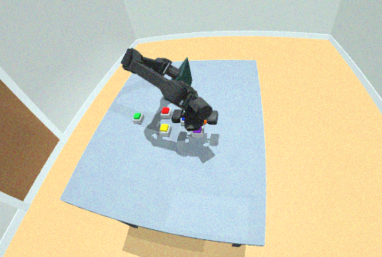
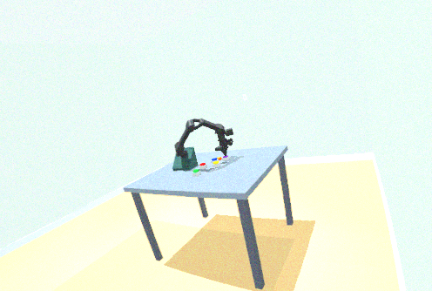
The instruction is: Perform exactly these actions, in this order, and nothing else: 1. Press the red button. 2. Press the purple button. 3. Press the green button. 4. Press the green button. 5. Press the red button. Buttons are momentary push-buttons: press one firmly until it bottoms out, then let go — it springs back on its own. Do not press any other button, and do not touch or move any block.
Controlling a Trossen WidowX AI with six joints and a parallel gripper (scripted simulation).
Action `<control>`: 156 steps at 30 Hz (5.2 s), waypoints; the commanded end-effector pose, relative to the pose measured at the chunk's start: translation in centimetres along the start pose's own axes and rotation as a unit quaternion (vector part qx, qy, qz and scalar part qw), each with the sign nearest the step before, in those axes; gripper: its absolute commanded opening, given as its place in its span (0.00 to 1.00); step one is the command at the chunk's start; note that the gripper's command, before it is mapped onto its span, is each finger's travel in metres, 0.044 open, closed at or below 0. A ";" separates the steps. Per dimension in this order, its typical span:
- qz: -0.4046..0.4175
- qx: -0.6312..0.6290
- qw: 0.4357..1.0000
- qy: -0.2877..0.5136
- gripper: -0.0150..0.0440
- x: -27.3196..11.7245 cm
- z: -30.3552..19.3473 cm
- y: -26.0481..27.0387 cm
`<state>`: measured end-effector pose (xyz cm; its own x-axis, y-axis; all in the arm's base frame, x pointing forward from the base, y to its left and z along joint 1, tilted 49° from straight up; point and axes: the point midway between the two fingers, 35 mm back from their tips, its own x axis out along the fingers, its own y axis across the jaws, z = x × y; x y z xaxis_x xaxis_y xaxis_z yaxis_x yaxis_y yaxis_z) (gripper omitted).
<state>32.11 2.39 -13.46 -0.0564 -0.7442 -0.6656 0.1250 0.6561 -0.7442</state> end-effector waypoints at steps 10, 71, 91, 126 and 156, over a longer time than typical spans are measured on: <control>-0.002 -0.005 1.000 0.005 0.29 -3.4 -0.2 -0.1; -0.009 -0.007 1.000 0.007 0.29 -2.3 -6.6 -33.7; -0.011 -0.007 1.000 0.007 0.29 -0.2 -6.7 -33.8; -0.009 -0.007 1.000 0.007 0.29 -2.0 -6.6 -33.7; -0.011 -0.007 1.000 0.007 0.29 -0.2 -6.7 -33.8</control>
<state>21.52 -18.76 11.70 -0.0664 -0.7595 -0.6471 0.1188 0.6379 -0.7609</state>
